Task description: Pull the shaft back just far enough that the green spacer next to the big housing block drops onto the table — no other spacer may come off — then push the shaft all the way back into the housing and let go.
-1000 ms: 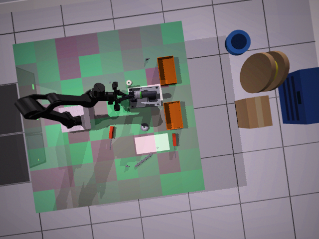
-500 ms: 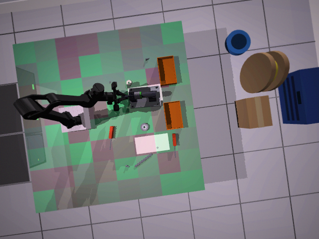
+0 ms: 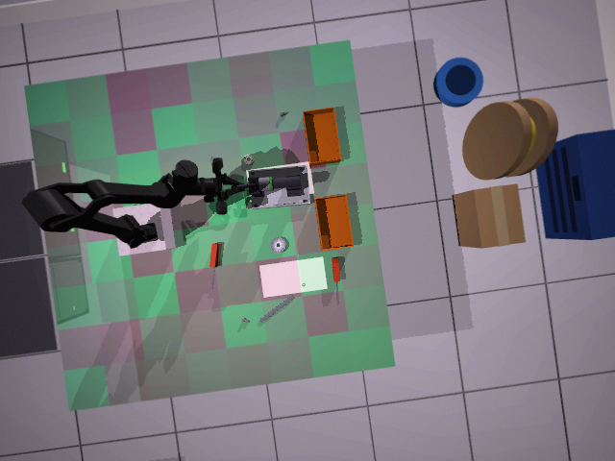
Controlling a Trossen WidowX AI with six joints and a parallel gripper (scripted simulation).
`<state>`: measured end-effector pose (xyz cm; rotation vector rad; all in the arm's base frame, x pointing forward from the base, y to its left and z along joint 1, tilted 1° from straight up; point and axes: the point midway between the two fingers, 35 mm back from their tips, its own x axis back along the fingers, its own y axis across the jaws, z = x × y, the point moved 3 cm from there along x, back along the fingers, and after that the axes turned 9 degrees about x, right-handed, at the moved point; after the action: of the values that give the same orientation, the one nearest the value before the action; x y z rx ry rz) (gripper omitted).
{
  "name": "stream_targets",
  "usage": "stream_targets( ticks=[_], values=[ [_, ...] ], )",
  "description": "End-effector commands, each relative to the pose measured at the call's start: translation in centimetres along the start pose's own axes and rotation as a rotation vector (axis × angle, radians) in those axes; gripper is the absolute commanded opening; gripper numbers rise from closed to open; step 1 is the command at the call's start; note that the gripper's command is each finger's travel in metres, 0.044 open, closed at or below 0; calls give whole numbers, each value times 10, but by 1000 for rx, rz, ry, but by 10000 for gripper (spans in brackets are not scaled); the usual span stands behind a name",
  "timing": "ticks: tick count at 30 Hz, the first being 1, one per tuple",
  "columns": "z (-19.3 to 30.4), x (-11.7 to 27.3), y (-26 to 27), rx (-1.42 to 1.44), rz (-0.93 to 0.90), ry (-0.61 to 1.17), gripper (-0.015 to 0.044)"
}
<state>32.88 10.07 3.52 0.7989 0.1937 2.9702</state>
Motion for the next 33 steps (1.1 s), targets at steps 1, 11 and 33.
stream_targets(
  ticks=[1,11,33],
  values=[
    [-1,1,0,-3,-1,-2,0],
    [-2,2,0,-3,-1,-2,0],
    [-3,5,0,-3,-1,-2,0]
  ],
)
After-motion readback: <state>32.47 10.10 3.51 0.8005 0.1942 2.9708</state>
